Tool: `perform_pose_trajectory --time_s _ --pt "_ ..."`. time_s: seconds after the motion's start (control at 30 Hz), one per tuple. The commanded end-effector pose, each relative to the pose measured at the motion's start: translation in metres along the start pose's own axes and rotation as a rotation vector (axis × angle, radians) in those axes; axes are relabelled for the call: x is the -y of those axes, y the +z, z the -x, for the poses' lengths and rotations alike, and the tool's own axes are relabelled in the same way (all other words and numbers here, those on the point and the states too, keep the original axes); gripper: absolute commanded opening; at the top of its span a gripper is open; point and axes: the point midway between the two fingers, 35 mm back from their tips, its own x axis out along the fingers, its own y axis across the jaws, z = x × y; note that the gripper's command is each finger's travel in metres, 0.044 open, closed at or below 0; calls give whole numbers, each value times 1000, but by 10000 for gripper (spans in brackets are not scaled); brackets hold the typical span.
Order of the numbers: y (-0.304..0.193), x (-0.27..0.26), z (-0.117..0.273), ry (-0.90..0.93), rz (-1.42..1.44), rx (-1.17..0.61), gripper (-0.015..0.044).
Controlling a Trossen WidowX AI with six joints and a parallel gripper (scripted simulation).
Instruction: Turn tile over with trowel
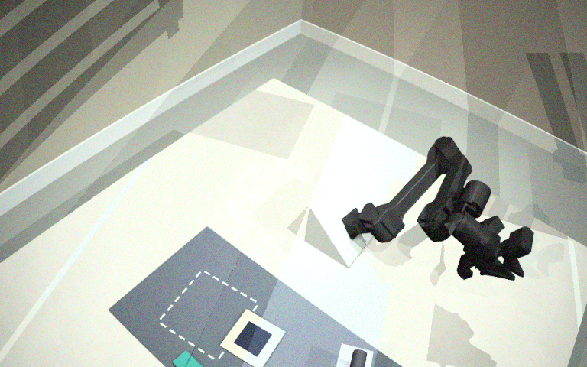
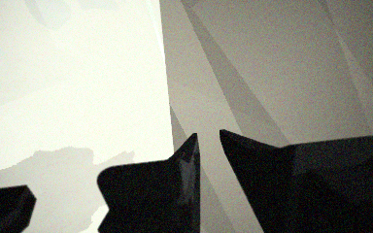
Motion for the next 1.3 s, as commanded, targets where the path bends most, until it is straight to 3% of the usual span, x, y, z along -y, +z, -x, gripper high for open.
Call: perform_pose_trajectory --time_s 0.0,0.1,0.6,0.93,1.27 --pt "0 0 0 0 0 0 74" --pt "0 0 0 0 0 0 0" --pt "0 0 0 0 0 0 0" --pt "-14 6 -2 -7 -66 -31 257" --pt "-84 21 -7 -52 -369 -178 270"
